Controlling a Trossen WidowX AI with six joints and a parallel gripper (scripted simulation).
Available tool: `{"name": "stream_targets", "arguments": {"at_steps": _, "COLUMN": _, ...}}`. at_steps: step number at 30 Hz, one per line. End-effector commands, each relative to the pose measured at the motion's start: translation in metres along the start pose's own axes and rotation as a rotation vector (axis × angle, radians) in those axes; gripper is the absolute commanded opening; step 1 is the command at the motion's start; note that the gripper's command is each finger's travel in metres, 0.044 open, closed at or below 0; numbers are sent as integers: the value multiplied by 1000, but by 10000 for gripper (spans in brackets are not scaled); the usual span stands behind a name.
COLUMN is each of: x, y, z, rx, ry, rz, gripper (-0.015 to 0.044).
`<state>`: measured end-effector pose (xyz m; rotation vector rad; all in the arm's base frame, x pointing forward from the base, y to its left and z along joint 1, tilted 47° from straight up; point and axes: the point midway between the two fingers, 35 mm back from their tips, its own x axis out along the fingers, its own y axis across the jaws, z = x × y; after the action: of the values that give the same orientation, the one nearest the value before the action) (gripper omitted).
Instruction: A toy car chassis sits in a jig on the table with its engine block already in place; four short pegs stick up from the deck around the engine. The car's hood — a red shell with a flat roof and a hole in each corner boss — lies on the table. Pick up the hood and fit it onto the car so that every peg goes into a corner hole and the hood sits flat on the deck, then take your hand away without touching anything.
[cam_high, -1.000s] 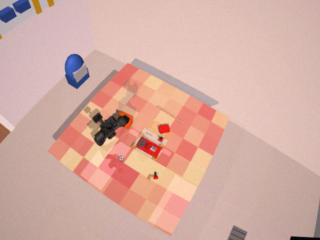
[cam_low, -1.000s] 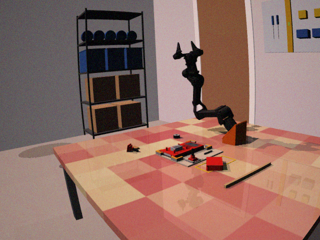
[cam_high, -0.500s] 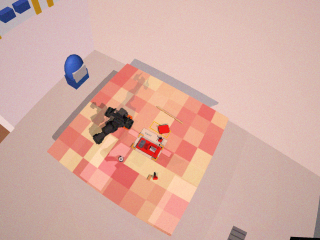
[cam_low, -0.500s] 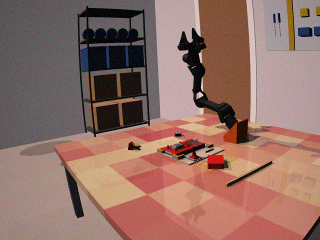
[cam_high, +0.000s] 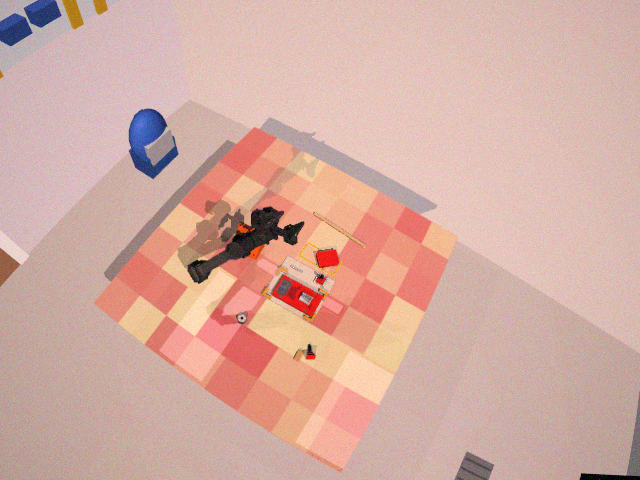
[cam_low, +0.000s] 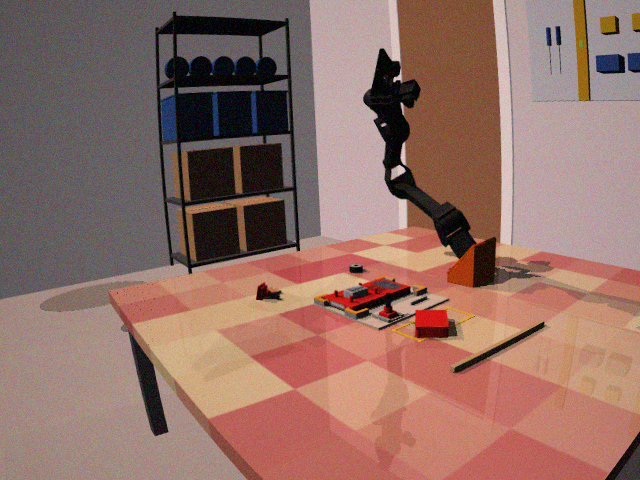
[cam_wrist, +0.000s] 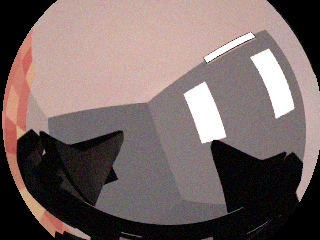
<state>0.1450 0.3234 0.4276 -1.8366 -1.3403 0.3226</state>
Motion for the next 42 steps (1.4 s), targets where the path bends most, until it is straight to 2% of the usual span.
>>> {"name": "stream_targets", "arguments": {"at_steps": 1, "x": 15, "y": 34, "z": 12, "rx": 114, "ry": -25, "rz": 126, "gripper": 440}}
{"name": "stream_targets", "arguments": {"at_steps": 12, "x": 42, "y": 141, "z": 46, "rx": 459, "ry": -14, "rz": 550, "gripper": 440}}
{"name": "stream_targets", "arguments": {"at_steps": 22, "x": 33, "y": 245, "z": 76, "rx": 737, "ry": 149, "rz": 967, "gripper": 440}}
{"name": "stream_targets", "arguments": {"at_steps": 32, "x": -7, "y": 340, "z": 101, "rx": 924, "ry": 471, "rz": 1363, "gripper": 440}}
{"name": "stream_targets", "arguments": {"at_steps": 42, "x": -75, "y": 418, "z": 119, "rx": 955, "ry": 954, "rz": 1688, "gripper": 440}}
